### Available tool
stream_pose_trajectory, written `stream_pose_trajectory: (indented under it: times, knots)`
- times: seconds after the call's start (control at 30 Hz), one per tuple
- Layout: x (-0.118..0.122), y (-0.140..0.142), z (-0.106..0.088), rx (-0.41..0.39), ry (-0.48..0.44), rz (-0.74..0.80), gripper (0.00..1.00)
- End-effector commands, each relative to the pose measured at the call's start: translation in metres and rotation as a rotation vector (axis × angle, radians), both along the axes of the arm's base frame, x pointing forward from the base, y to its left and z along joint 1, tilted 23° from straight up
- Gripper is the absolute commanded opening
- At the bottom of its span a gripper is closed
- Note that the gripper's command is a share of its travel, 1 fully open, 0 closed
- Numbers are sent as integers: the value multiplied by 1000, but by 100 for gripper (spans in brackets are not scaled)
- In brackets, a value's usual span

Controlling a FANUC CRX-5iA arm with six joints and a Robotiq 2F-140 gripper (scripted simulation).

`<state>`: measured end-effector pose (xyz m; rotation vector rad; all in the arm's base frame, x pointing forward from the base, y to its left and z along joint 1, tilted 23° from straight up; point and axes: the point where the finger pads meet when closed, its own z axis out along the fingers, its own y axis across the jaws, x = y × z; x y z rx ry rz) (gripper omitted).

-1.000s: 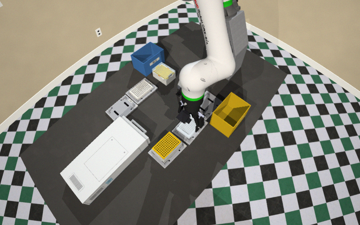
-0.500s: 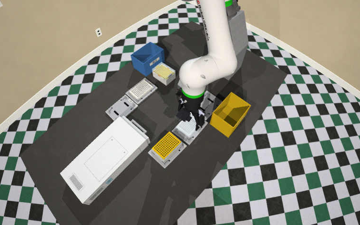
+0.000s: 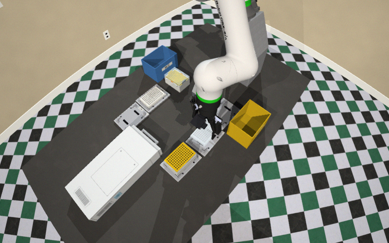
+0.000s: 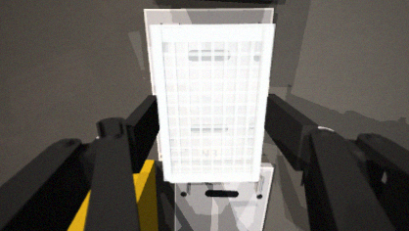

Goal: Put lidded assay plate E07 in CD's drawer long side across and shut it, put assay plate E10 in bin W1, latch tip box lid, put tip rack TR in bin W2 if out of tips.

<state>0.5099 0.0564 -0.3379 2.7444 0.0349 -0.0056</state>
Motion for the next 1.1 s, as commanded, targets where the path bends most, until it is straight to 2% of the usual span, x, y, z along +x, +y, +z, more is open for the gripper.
stream_pose_trajectory:
  times: [0.0,1.07]
  knots:
    - [1,2,3,1,-1,1,10]
    - [1,17,40,1,-1,1,10]
